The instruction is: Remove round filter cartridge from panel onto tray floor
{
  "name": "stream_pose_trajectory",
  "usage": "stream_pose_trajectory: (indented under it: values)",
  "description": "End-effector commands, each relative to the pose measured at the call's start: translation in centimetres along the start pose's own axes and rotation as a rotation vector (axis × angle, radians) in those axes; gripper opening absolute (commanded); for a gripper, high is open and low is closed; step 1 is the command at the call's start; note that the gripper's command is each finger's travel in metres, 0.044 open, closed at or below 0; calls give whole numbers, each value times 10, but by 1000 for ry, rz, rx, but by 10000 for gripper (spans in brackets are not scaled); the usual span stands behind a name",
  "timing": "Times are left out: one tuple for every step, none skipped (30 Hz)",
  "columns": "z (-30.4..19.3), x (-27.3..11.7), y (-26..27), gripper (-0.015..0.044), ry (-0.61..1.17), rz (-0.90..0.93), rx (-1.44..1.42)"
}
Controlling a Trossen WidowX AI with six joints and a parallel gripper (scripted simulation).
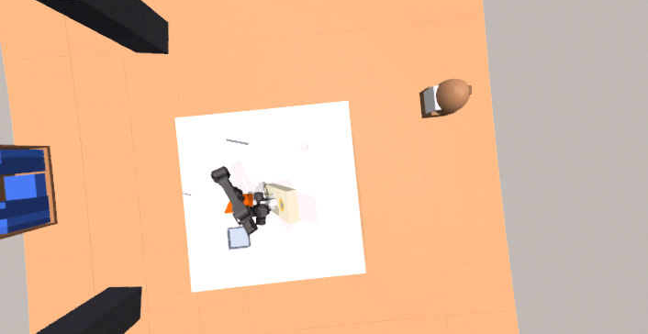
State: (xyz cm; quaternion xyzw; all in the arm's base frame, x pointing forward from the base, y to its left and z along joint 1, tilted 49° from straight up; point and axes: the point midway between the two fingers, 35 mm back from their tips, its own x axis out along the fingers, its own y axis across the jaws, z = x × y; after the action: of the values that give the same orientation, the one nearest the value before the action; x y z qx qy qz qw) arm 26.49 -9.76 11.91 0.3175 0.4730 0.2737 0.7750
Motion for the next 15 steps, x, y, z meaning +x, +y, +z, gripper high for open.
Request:
stream_pose_trajectory:
  values:
    - [0,5,2,305,-6,1,-3]
    - [0,7,2,305,-6,1,-3]
    - [0,8,2,305,-7,1,-3]
    - [0,10,2,305,-7,2,-3]
    - [0,12,3,305,-7,2,-3]
    - [0,13,3,305,-7,2,-3]
    - [0,10,1,298,0,2,-1]
    - [0,10,1,291,0,2,-1]
    - [0,10,1,285,0,2,-1]
    - [0,10,1,278,0,2,-1]
    - [0,10,1,271,0,2,-1]
    - [0,10,1,265,0,2,-1]
    - [0,10,1,258,0,2,-1]
    - [0,10,1,251,0,2,-1]
    - [0,10,1,245,0,2,-1]
